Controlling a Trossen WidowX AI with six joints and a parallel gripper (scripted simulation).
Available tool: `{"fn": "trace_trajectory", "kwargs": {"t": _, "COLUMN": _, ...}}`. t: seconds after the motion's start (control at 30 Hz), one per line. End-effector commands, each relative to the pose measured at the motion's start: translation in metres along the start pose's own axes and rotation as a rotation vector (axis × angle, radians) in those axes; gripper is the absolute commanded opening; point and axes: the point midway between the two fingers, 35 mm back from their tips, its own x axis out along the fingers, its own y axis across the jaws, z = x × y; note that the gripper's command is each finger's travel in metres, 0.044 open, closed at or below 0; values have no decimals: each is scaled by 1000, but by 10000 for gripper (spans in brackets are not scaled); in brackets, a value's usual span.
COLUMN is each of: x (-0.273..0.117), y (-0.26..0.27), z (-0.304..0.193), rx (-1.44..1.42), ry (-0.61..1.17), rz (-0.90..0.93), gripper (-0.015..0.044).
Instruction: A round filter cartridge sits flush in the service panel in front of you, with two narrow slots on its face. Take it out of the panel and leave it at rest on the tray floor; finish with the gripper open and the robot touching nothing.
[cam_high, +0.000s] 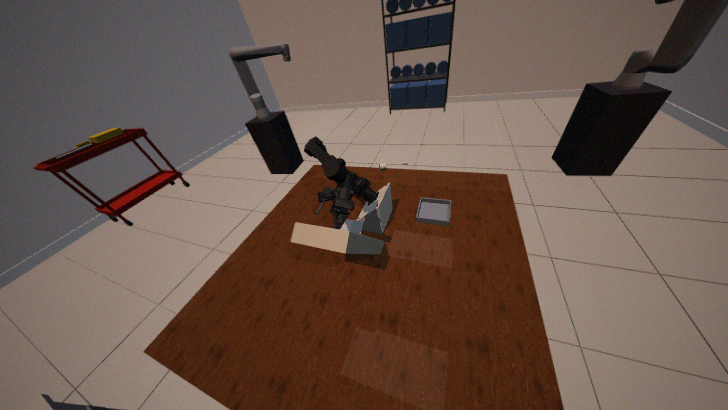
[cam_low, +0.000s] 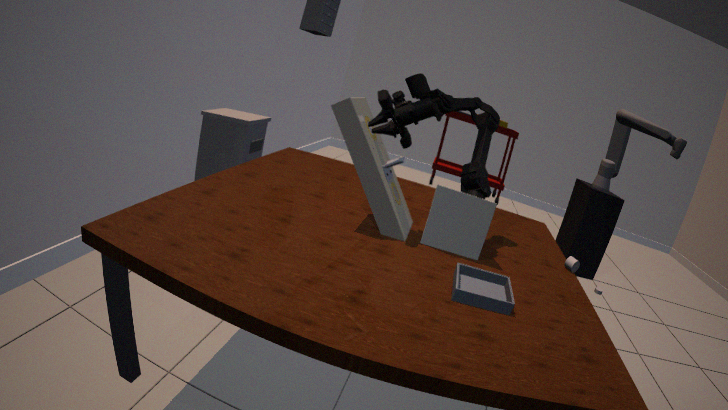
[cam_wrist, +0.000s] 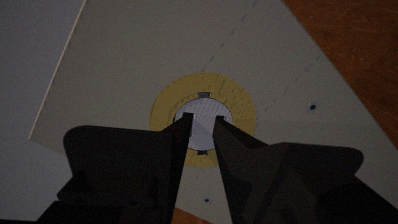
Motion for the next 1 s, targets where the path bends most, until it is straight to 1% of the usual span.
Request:
{"fn": "trace_trajectory", "kwargs": {"t": 0.0, "x": 3, "y": 0, "z": -1, "rx": 0, "ry": 6, "rz": 1, "gripper": 91}}
{"fn": "trace_trajectory", "kwargs": {"t": 0.43, "x": 6, "y": 0, "z": -1, "rx": 0, "ry": 6, "rz": 1, "gripper": 91}}
{"fn": "trace_trajectory", "kwargs": {"t": 0.47, "x": 2, "y": 0, "z": 0, "rx": -5, "ry": -1, "rz": 3, "gripper": 84}}
{"fn": "trace_trajectory", "kwargs": {"t": 0.73, "x": 2, "y": 0, "z": 0, "rx": -5, "ry": -1, "rz": 3, "gripper": 31}}
{"fn": "trace_trajectory", "kwargs": {"t": 0.77, "x": 2, "y": 0, "z": 0, "rx": -5, "ry": -1, "rz": 3, "gripper": 5}}
{"fn": "trace_trajectory", "kwargs": {"t": 0.87, "x": 2, "y": 0, "z": 0, "rx": -9, "ry": -1, "rz": 2, "gripper": 0}}
{"fn": "trace_trajectory", "kwargs": {"t": 0.97, "x": 4, "y": 0, "z": -1, "rx": -71, "ry": 2, "rz": 2, "gripper": 0}}
